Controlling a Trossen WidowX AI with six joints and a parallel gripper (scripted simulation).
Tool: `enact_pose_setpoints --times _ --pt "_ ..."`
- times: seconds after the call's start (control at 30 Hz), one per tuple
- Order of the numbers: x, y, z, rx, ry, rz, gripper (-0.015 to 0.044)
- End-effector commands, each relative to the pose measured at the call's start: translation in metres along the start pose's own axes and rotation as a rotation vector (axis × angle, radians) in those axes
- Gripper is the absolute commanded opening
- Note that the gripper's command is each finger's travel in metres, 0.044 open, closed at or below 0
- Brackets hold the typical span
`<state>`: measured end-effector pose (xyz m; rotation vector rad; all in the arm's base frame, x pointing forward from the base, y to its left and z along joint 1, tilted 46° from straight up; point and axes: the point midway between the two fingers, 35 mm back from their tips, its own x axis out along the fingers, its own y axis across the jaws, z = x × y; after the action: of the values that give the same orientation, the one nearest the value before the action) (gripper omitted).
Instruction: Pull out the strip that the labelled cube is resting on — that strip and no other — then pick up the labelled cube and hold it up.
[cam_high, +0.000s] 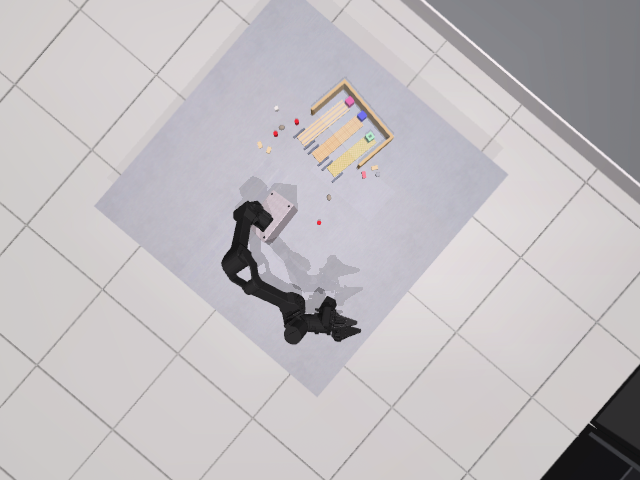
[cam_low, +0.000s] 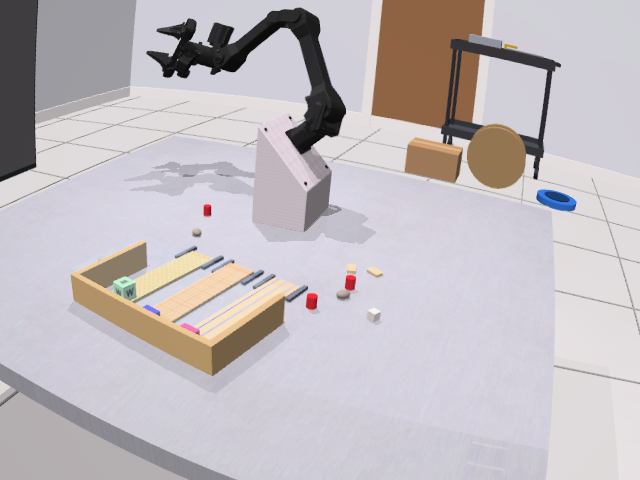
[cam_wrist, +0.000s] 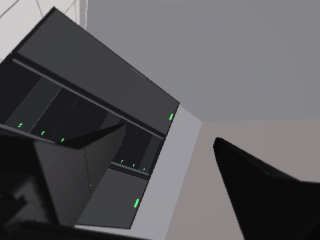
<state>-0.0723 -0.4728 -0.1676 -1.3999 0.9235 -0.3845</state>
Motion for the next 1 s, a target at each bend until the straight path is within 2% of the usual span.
enact_pose_setpoints --times 0.0,0.27,0.47,0.7,0.97 --pt "0.002 -0.002 0.002 0.009 -0.005 0.0 0.04" --pt "0.057 -0.087 0.094 0.367 -0.226 0.04 0.04" --pt "0.077 -0.145 0.186 0.651 -0.392 0.144 0.04" --pt "0.069 -0.192 0.29 0.934 -0.535 0.32 0.04" --pt "0.025 -0.227 0.406 1.233 -0.638 0.604 0.04"
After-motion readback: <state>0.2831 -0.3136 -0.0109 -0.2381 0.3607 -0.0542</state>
